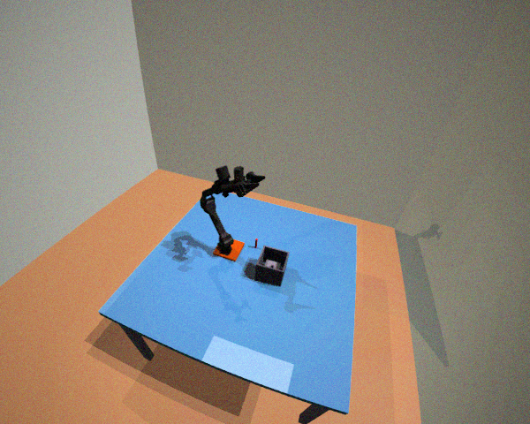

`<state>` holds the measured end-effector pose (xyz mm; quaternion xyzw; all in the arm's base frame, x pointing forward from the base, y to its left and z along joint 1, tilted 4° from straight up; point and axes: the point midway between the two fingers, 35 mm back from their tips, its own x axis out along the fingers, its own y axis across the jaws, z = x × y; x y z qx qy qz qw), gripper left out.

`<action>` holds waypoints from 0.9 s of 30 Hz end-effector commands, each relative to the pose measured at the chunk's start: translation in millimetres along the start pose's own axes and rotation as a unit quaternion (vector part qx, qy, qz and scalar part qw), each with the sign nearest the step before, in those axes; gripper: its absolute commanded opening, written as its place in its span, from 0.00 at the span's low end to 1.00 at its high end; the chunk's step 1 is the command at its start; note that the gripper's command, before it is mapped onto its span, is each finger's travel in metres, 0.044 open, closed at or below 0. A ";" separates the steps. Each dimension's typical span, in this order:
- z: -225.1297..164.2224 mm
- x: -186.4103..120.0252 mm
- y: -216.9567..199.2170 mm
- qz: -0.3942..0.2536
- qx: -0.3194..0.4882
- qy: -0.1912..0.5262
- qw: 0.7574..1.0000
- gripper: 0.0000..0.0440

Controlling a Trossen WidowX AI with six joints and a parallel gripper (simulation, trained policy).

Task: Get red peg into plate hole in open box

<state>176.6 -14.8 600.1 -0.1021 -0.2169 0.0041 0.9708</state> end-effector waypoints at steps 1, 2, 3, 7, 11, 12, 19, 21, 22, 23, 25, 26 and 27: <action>-31.3 4.5 -9.3 -0.016 0.040 0.053 0.998 1.00; -38.7 5.0 -11.2 -0.020 0.050 0.066 0.996 1.00; -46.1 5.3 -12.9 -0.024 0.061 0.080 0.995 1.00; -75.1 5.0 -17.8 -0.036 0.106 0.131 0.985 1.00; -103.1 3.1 -19.3 -0.045 0.154 0.179 0.971 1.00; -109.9 2.4 -19.0 -0.047 0.166 0.191 0.966 1.00; -154.8 -0.7 -9.0 -0.043 0.250 0.270 0.929 1.00; -166.2 -0.5 -3.4 -0.038 0.274 0.291 0.916 1.00; -171.6 -0.3 -0.4 -0.036 0.286 0.301 0.909 1.00; -176.6 -0.1 2.8 -0.034 0.298 0.311 0.902 1.00; -186.3 0.2 9.5 -0.030 0.322 0.330 0.887 1.00; -190.9 0.2 13.1 -0.029 0.334 0.340 0.879 1.00; -195.5 0.2 16.9 -0.028 0.345 0.349 0.871 1.00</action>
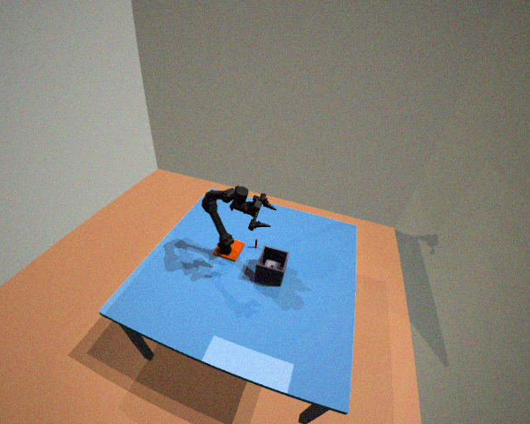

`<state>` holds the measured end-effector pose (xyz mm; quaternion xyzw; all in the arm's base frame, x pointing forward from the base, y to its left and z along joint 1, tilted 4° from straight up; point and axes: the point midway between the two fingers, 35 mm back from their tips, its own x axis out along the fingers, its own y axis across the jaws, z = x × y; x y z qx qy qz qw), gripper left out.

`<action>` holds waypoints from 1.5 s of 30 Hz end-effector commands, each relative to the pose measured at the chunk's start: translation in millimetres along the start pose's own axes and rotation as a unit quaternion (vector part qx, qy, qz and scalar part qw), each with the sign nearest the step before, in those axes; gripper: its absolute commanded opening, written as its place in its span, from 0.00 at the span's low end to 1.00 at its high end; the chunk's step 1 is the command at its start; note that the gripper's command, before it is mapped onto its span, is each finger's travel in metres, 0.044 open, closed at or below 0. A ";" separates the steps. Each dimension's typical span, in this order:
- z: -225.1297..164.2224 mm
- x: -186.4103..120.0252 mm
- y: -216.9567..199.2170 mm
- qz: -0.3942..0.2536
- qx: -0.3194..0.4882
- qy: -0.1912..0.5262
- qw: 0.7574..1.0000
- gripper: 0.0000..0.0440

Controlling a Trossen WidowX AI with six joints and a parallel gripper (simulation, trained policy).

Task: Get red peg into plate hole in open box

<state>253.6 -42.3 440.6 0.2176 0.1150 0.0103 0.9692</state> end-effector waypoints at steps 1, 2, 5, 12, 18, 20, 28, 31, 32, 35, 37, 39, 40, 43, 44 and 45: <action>-20.7 13.3 -1.2 0.003 0.047 0.047 0.998 1.00; -25.8 16.2 -0.5 0.004 0.059 0.059 0.996 1.00; -41.6 24.3 2.2 0.005 0.094 0.095 0.991 1.00; -80.7 38.9 9.6 -0.003 0.167 0.179 0.969 1.00; -116.1 46.6 15.9 -0.022 0.219 0.251 0.943 1.00; -128.1 48.0 18.0 -0.031 0.234 0.274 0.932 1.00; -176.2 48.7 24.7 -0.076 0.283 0.363 0.884 1.00; -193.9 46.9 26.5 -0.098 0.297 0.394 0.864 1.00; -199.7 46.0 27.0 -0.105 0.302 0.404 0.857 1.00; -216.6 42.9 28.3 -0.130 0.313 0.432 0.836 1.00; -227.5 40.4 28.8 -0.147 0.319 0.449 0.822 1.00; -238.1 37.5 29.2 -0.164 0.324 0.465 0.808 1.00; -243.2 36.0 29.2 -0.174 0.326 0.472 0.800 1.00; -258.1 31.1 29.1 -0.202 0.332 0.492 0.779 1.00; -262.8 29.4 28.9 -0.211 0.334 0.498 0.772 1.00; -267.5 27.7 28.7 -0.221 0.335 0.503 0.765 1.00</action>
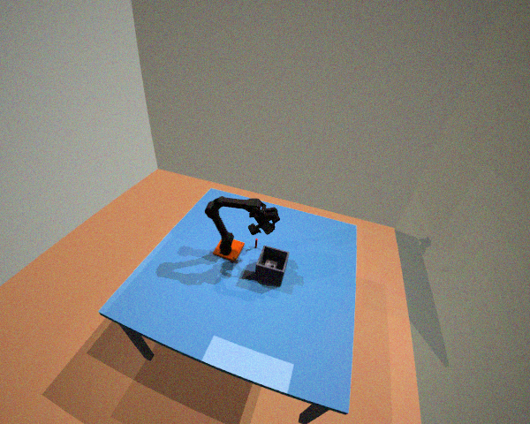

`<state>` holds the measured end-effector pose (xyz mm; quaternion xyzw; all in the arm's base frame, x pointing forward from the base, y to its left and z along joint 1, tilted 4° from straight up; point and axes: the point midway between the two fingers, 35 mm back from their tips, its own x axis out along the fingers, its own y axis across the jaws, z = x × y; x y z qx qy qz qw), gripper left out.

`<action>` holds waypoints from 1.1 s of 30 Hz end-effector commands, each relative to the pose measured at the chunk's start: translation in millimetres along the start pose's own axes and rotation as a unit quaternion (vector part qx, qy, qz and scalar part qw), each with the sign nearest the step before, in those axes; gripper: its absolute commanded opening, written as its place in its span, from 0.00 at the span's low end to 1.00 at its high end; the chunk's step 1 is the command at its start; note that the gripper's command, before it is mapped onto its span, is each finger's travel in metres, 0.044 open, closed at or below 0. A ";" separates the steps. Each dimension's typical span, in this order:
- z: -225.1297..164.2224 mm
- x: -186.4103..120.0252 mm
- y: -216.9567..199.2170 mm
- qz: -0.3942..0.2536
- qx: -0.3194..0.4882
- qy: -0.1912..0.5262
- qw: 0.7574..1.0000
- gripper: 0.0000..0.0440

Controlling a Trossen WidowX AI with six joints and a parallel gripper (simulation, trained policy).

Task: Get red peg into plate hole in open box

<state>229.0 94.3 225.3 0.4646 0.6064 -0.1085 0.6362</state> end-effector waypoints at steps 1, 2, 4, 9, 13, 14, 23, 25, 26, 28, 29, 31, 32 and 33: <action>-8.2 14.6 -13.1 -0.042 0.029 0.018 0.999 1.00; -10.5 17.8 -15.9 -0.052 0.036 0.022 0.998 1.00; -14.7 23.9 -21.6 -0.071 0.050 0.029 0.996 1.00; -24.2 37.6 -35.7 -0.118 0.082 0.037 0.989 1.00; -30.5 47.3 -46.5 -0.151 0.105 0.038 0.982 1.00; -31.8 49.6 -49.1 -0.158 0.110 0.037 0.980 1.00; -38.0 72.1 -71.8 -0.211 0.153 0.022 0.965 1.00; -38.0 77.9 -76.7 -0.218 0.161 0.019 0.962 1.00; -37.9 80.8 -79.2 -0.221 0.165 0.018 0.961 1.00; -37.7 86.4 -84.0 -0.227 0.173 0.015 0.958 1.00; -37.6 89.1 -86.4 -0.230 0.177 0.015 0.957 1.00; -37.2 94.4 -91.0 -0.234 0.185 0.013 0.954 1.00; -37.0 97.0 -93.3 -0.237 0.189 0.012 0.953 1.00; -36.7 99.6 -95.5 -0.239 0.193 0.011 0.952 1.00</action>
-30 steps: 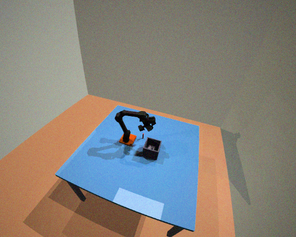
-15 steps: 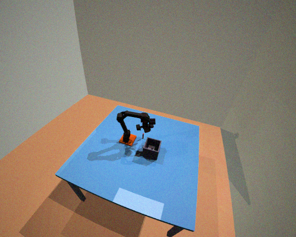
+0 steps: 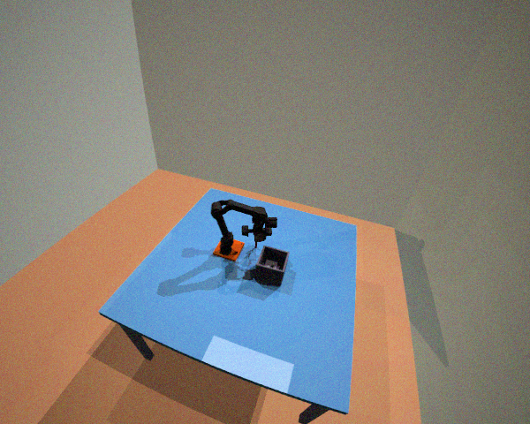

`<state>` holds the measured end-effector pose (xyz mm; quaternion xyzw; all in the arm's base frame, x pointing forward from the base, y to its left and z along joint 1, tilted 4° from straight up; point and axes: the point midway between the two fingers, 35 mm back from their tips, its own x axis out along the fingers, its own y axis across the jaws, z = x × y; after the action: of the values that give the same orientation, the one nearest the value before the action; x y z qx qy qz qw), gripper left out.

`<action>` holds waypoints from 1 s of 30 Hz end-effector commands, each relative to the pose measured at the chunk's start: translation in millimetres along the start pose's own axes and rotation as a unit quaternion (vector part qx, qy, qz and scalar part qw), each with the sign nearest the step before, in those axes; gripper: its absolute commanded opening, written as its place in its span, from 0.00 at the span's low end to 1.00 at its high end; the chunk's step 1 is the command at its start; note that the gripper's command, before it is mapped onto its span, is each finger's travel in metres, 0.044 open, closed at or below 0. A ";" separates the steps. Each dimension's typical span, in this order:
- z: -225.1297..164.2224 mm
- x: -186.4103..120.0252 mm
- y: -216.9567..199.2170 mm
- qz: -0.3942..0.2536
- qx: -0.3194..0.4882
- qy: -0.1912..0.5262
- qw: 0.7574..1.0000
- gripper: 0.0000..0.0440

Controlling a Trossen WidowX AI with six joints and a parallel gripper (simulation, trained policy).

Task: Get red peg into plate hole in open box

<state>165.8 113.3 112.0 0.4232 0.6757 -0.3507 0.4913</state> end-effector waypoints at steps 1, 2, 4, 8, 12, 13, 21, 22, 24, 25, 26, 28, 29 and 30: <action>4.2 14.3 -4.7 -0.013 0.018 -0.004 1.000 1.00; 5.2 17.4 -5.2 -0.015 0.022 -0.004 1.000 1.00; 7.1 23.5 -5.8 -0.018 0.029 -0.006 0.999 1.00; 11.2 34.8 -6.1 -0.020 0.042 -0.011 0.999 1.00; 14.7 44.8 -5.7 -0.020 0.051 -0.016 0.998 0.94; 15.2 47.1 -5.0 -0.019 0.052 -0.017 0.998 0.91; 19.3 61.9 2.6 -0.017 0.051 -0.019 0.998 0.49; 19.7 63.1 3.4 -0.017 0.050 -0.019 0.998 0.43; 19.9 65.0 5.1 -0.016 0.046 -0.018 0.999 0.32; 19.7 65.7 6.0 -0.016 0.044 -0.017 0.999 0.26; 19.5 66.2 6.9 -0.015 0.042 -0.017 0.999 0.20; 18.7 66.7 8.4 -0.014 0.036 -0.015 0.999 0.08; 18.2 66.6 9.1 -0.014 0.034 -0.014 0.999 0.04; 17.6 66.3 9.4 -0.013 0.031 -0.013 0.999 0.00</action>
<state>171.6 115.4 44.8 0.4295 0.6578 -0.3886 0.4815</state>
